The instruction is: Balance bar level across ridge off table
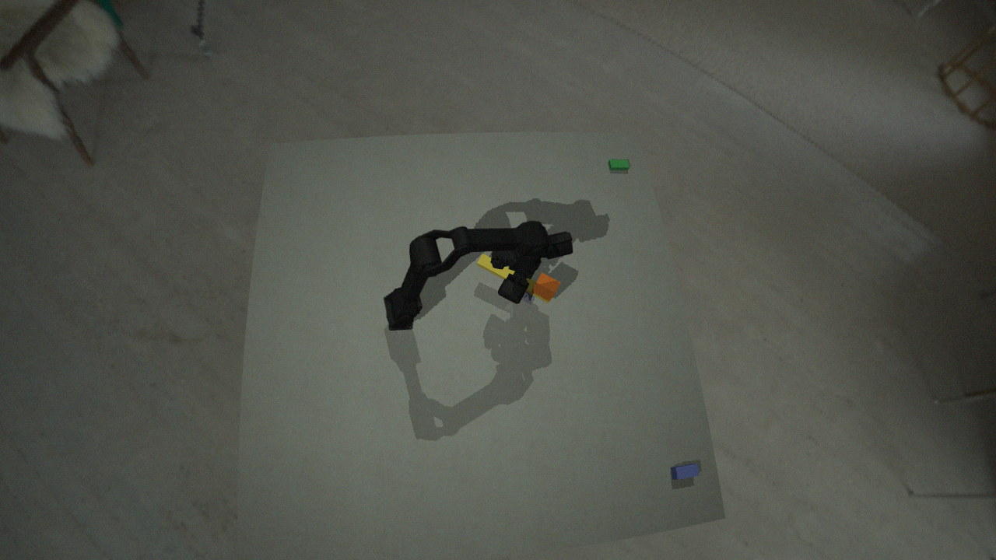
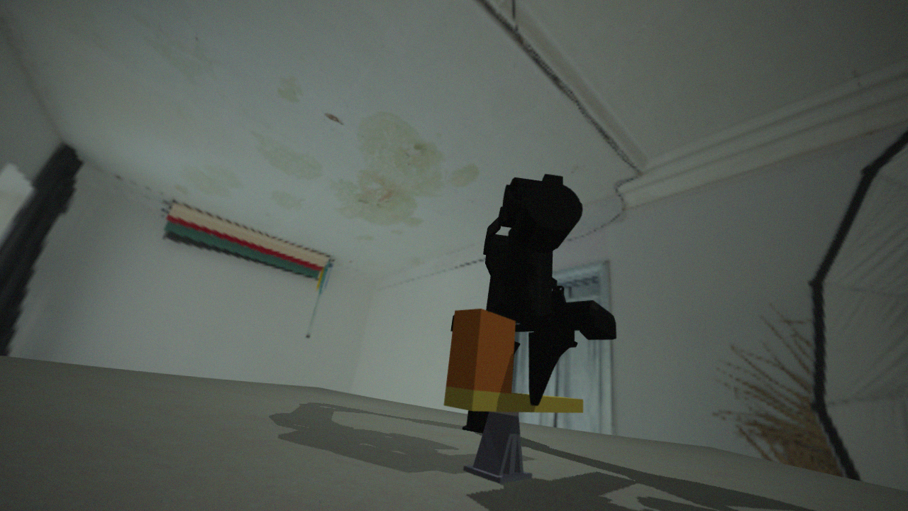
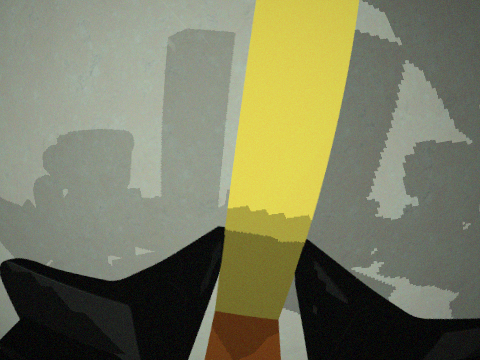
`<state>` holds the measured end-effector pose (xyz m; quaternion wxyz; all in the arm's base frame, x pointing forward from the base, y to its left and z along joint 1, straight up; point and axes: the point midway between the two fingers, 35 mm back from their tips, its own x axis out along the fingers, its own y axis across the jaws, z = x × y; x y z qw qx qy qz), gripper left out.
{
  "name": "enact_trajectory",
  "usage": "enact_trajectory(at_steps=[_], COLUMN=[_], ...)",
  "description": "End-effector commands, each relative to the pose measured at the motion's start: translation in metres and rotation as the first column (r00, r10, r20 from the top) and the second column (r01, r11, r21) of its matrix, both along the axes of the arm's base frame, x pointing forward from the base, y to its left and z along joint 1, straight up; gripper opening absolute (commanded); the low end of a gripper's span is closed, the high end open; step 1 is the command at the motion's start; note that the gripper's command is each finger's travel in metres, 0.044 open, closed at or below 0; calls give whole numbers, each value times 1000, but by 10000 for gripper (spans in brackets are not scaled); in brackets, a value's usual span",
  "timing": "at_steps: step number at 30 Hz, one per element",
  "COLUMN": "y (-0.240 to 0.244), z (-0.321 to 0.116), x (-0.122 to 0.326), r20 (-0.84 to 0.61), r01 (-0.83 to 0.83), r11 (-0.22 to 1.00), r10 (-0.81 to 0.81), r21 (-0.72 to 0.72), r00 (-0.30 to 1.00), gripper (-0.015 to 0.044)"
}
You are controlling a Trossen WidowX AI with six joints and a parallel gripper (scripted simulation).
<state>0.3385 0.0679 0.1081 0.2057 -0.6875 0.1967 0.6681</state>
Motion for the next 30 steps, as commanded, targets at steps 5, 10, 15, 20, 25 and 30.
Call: enact_trajectory(at_steps=[5, 10, 15, 20, 25, 30], y=[0, 0, 0, 0, 0, 0], z=[-2, -3, -3, -4, -4, -1], x=[0, 0, 0, 0, 0, 0], r20=[0, 0, 0, 0, 0, 0], r01=[-2, -2, -2, -2, -2, -2], r11=[1000, 1000, 1000, 1000, 1000, 1000], r10=[2, 2, 2, 2, 2, 2], r21=[2, 2, 2, 2, 2, 2], r00=[1000, 1000, 1000, 1000, 1000, 1000], gripper=[0, 0, 0, 0, 0, 0])
